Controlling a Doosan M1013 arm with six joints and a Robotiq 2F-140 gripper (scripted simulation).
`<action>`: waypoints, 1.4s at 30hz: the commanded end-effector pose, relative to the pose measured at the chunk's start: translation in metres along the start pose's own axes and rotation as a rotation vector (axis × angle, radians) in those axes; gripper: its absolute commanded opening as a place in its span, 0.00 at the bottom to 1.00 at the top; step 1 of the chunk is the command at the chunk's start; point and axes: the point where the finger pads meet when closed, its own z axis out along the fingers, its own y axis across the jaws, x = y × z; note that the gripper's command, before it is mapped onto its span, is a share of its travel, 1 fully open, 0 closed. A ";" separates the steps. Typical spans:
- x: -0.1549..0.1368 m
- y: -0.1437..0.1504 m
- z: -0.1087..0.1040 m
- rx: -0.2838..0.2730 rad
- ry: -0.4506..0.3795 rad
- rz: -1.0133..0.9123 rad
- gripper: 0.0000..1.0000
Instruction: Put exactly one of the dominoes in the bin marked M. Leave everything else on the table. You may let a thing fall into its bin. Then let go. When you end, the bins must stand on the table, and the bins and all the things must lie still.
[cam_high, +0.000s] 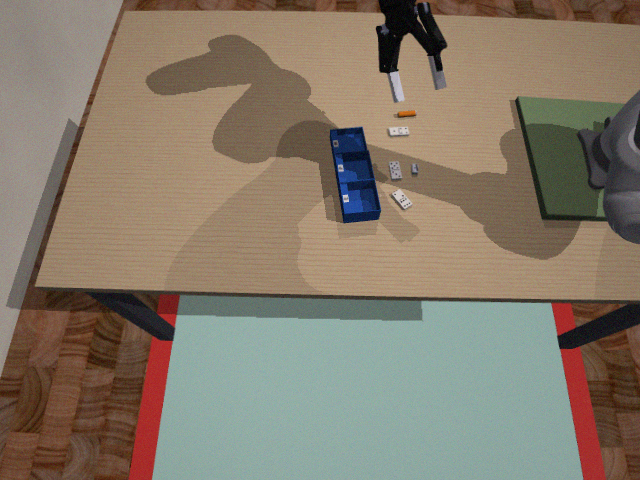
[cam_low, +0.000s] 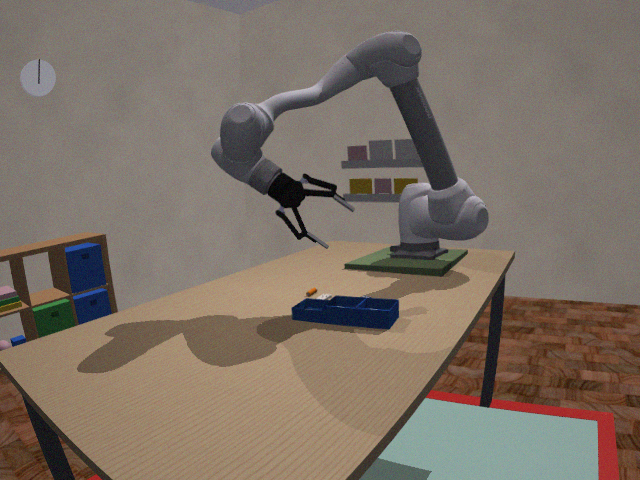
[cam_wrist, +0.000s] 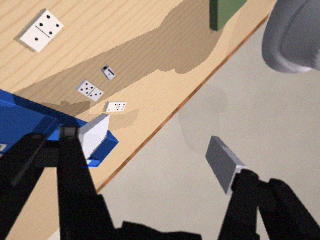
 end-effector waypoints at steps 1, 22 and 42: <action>0.003 0.000 0.009 0.055 0.045 -0.140 0.05; 0.005 0.002 0.032 0.199 0.405 -0.949 0.05; -0.011 0.007 0.030 0.149 0.835 -1.698 0.05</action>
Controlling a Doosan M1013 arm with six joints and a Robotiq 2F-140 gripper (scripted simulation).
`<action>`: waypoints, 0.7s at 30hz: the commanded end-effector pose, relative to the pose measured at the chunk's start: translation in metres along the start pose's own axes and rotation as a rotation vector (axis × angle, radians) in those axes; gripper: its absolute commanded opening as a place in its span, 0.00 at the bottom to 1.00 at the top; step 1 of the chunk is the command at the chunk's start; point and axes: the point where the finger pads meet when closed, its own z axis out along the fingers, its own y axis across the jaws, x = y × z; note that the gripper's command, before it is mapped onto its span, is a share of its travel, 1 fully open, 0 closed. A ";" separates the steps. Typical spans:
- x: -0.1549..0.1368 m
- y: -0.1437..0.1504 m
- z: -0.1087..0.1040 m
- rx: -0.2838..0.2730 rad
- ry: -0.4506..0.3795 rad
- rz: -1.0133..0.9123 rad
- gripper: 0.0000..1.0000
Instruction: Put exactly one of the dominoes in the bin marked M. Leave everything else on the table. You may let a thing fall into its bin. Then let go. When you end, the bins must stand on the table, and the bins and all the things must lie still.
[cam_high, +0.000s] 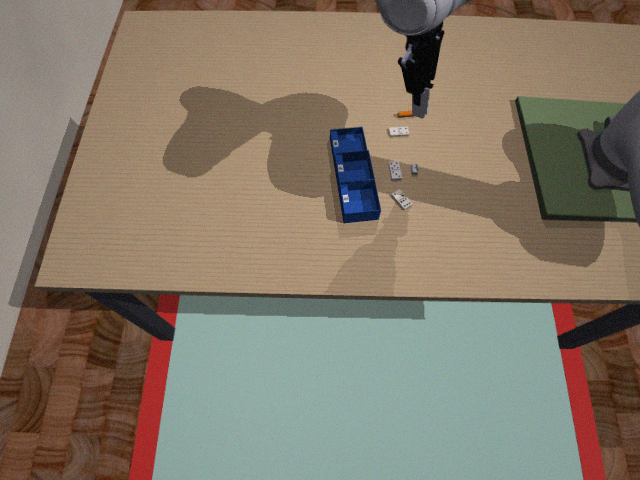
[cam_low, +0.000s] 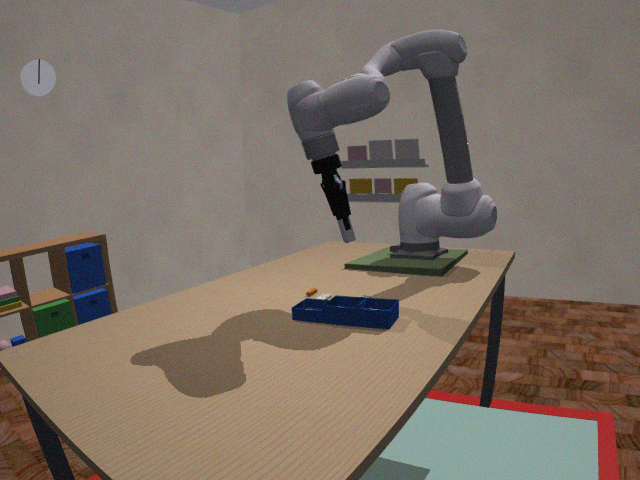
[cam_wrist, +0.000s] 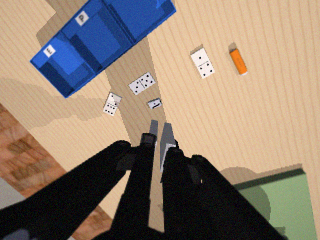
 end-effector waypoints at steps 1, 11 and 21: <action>0.000 -0.003 -0.004 -0.014 0.053 -0.147 0.05; 0.001 -0.014 -0.015 -0.081 0.180 -0.524 0.05; 0.001 -0.018 -0.020 -0.114 0.225 -0.666 0.05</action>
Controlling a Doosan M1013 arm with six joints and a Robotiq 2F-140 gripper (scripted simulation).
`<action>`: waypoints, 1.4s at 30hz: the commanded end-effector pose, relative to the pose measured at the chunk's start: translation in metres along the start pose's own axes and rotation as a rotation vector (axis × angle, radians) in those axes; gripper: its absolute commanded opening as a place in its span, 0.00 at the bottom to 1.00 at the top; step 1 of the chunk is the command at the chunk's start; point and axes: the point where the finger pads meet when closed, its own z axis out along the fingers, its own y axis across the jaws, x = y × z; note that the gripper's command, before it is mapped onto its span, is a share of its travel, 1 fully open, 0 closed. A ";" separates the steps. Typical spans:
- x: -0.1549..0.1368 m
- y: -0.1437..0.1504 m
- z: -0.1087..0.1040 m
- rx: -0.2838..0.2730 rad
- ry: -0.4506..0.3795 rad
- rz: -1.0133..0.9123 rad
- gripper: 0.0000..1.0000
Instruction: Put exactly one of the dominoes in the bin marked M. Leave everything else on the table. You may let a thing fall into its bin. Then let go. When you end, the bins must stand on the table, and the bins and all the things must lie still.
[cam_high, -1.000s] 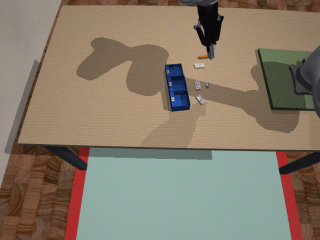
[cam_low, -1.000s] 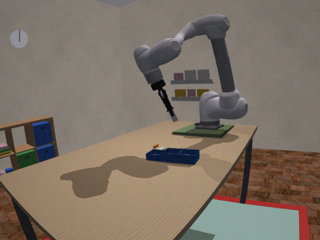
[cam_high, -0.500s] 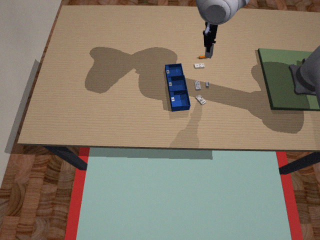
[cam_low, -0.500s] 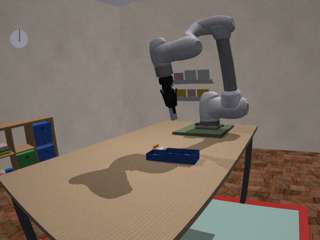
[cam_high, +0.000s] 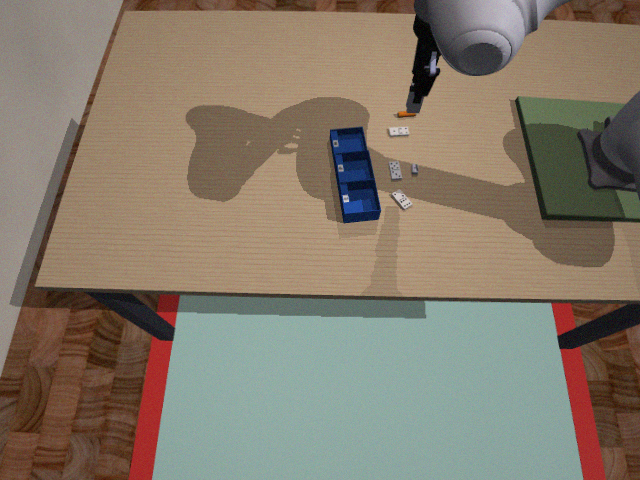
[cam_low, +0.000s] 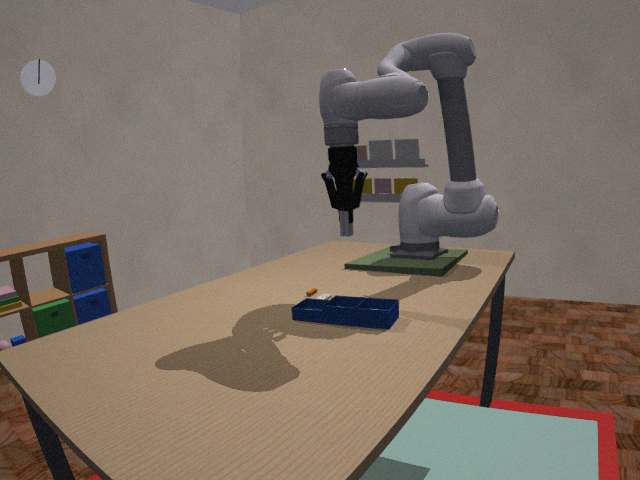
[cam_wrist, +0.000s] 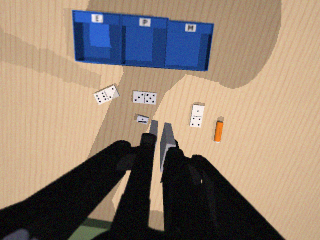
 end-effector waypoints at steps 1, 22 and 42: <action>0.000 0.000 0.000 0.000 0.000 0.000 0.05; 0.106 0.024 0.091 0.000 0.000 0.068 0.05; 0.128 0.029 0.140 0.000 0.000 0.068 0.05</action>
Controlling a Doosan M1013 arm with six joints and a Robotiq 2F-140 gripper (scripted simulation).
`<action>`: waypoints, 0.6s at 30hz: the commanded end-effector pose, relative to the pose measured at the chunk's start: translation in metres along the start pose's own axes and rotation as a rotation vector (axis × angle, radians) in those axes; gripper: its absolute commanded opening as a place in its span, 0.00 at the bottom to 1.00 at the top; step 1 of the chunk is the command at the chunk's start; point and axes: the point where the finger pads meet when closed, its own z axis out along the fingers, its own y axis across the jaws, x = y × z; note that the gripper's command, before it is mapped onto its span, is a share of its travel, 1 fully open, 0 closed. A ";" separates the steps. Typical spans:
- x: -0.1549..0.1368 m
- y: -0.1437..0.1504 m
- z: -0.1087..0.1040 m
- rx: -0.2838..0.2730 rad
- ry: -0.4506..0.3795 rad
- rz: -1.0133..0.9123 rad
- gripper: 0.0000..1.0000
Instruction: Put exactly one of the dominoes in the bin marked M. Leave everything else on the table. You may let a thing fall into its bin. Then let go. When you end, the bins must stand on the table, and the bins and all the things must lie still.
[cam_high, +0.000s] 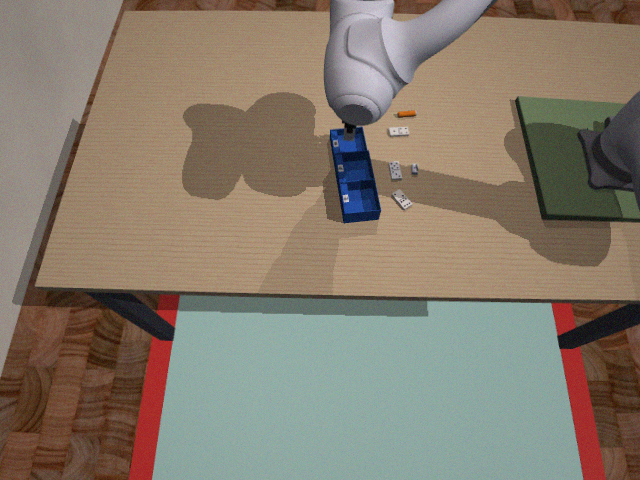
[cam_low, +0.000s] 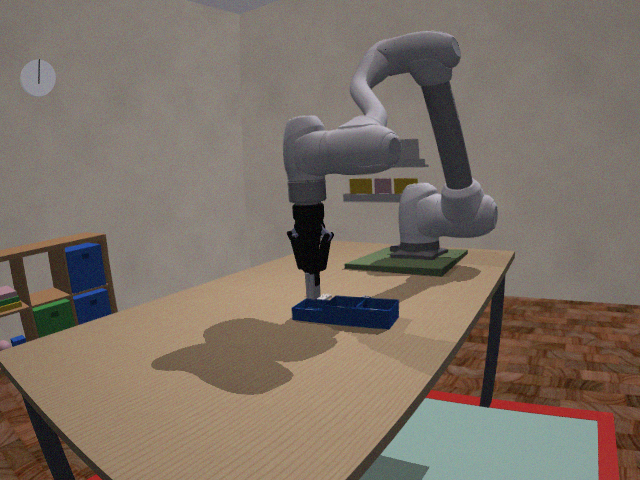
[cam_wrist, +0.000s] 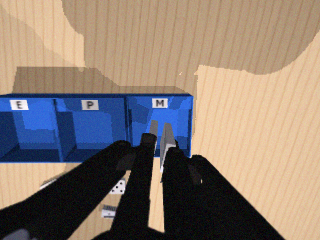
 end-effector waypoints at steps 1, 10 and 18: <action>0.000 0.000 0.006 0.000 0.000 0.000 0.05; 0.000 0.000 0.025 0.000 0.000 0.000 0.05; 0.000 0.000 0.033 0.000 0.000 0.000 0.05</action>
